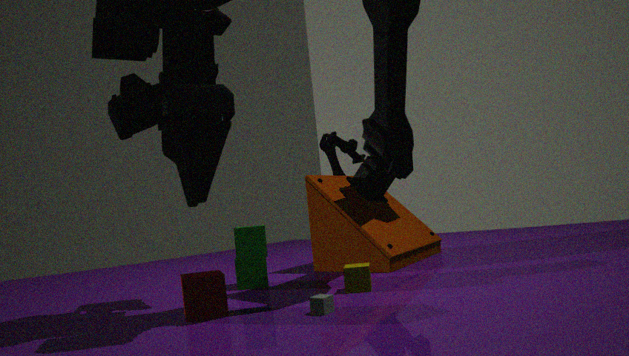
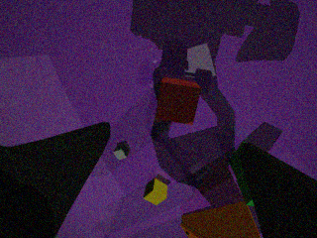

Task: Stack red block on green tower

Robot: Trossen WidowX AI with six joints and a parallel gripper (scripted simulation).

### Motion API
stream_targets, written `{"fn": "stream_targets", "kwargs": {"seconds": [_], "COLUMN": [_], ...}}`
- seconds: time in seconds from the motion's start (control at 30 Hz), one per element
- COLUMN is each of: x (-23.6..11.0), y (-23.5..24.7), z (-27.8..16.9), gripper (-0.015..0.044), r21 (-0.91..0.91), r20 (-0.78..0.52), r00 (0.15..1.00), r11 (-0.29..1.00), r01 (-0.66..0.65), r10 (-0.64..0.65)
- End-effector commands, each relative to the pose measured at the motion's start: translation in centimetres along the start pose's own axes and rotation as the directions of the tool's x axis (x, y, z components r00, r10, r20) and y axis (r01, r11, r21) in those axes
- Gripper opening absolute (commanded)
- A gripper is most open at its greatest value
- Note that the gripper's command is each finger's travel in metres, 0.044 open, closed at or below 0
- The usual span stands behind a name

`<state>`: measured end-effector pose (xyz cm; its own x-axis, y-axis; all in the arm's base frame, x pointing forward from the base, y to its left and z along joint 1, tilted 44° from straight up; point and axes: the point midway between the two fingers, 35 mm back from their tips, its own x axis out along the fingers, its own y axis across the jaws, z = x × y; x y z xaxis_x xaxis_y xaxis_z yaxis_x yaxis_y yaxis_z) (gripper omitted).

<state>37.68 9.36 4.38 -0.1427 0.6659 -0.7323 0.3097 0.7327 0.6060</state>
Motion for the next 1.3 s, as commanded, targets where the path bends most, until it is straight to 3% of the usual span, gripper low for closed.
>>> {"fn": "stream_targets", "kwargs": {"seconds": [0.0,0.27,1.27], "x": [0.5,5.6,9.6], "y": [0.1,0.1,0.0], "z": [0.2,0.1,0.1], "gripper": [0.0440,0.0440,0.0440], "r21": [0.012,0.012,0.012], "r20": [-0.003,-0.004,-0.004], "r00": [1.000,1.000,1.000], "r11": [1.000,1.000,1.000], "r01": [-0.006,-0.008,-0.009], "r10": [0.006,0.008,0.009]}}
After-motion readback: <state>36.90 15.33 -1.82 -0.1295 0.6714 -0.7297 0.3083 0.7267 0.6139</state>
